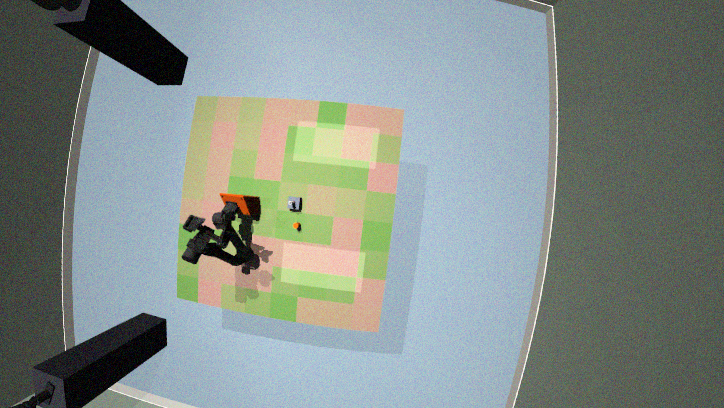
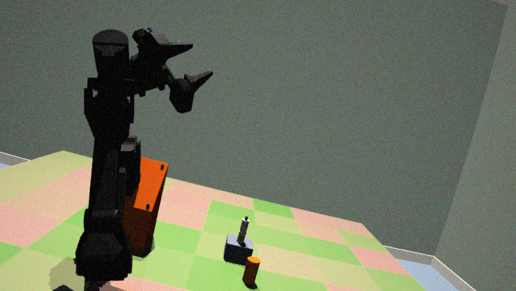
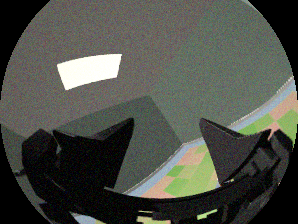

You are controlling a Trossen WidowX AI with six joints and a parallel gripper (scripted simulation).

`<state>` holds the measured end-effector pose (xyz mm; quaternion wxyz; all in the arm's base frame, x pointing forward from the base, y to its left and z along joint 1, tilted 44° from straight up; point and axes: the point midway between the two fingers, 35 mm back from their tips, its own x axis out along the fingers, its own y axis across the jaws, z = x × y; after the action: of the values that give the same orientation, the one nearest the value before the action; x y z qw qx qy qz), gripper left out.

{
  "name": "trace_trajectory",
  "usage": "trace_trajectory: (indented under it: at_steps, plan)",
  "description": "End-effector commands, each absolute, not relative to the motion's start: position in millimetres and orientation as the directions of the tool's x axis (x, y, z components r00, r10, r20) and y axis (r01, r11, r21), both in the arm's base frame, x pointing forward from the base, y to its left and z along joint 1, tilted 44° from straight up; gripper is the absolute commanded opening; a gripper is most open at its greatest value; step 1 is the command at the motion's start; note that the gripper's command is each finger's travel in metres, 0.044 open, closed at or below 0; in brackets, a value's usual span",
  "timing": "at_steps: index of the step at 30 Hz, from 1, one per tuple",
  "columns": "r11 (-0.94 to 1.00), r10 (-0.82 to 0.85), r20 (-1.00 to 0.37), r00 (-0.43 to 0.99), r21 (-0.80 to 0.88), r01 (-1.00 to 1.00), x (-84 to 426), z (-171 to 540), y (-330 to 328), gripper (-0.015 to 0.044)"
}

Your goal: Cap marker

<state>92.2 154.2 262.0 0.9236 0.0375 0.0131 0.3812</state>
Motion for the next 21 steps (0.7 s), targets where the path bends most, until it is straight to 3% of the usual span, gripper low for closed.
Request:
trace_trajectory:
  at_steps: [1, 6, 14, 21]
  plan:
    - [0.709, 0.703, 0.003, 0.711, 0.078, -0.701, 93, 262, 154, 0.0374]
    - [0.776, 0.631, -0.060, 0.774, 0.033, -0.630, 105, 262, 161, 0.0246]
    - [0.913, 0.354, -0.261, 0.898, -0.110, -0.392, 158, 244, 174, 0.0246]
    - [0.974, 0.027, -0.442, 0.897, -0.190, -0.123, 216, 214, 161, 0.0246]
